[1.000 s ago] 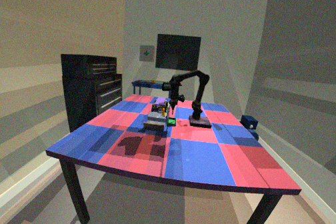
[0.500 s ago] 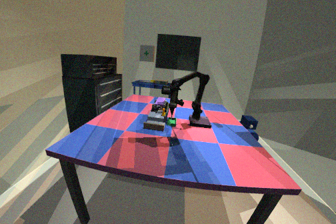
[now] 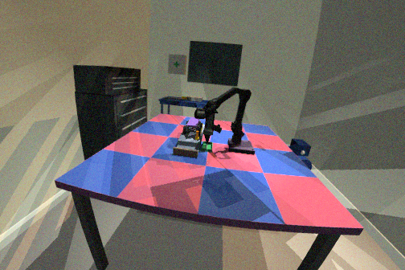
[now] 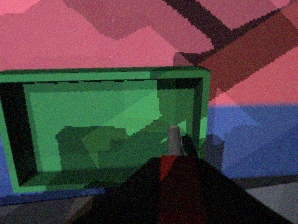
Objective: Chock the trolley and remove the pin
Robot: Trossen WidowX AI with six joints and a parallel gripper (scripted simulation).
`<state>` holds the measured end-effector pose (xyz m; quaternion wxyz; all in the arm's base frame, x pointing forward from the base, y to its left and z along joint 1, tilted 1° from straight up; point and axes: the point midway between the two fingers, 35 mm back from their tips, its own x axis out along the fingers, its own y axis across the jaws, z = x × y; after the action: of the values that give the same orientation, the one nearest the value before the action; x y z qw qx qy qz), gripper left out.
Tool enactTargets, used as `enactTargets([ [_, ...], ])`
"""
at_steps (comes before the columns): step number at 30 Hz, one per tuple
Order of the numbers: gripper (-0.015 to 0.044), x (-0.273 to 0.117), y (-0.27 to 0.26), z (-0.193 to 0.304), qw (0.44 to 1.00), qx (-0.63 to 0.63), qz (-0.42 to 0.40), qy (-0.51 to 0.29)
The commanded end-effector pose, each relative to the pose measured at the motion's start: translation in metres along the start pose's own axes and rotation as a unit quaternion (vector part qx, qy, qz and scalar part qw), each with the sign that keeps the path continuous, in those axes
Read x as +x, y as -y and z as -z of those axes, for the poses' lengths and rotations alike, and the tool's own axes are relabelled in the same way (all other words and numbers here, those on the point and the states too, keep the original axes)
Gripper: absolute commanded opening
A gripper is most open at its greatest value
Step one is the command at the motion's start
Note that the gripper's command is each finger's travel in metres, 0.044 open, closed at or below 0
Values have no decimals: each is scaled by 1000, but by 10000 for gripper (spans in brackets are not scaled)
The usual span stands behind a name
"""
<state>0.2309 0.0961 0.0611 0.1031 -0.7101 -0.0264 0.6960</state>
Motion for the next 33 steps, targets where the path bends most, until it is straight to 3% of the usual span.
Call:
enactTargets([
  [1,131,2,-1,-1,1000,3,2,4],
  [4,190,1,-4,-1,1000,3,1,4],
  [33,190,3,-22,3,1000,3,1,4],
])
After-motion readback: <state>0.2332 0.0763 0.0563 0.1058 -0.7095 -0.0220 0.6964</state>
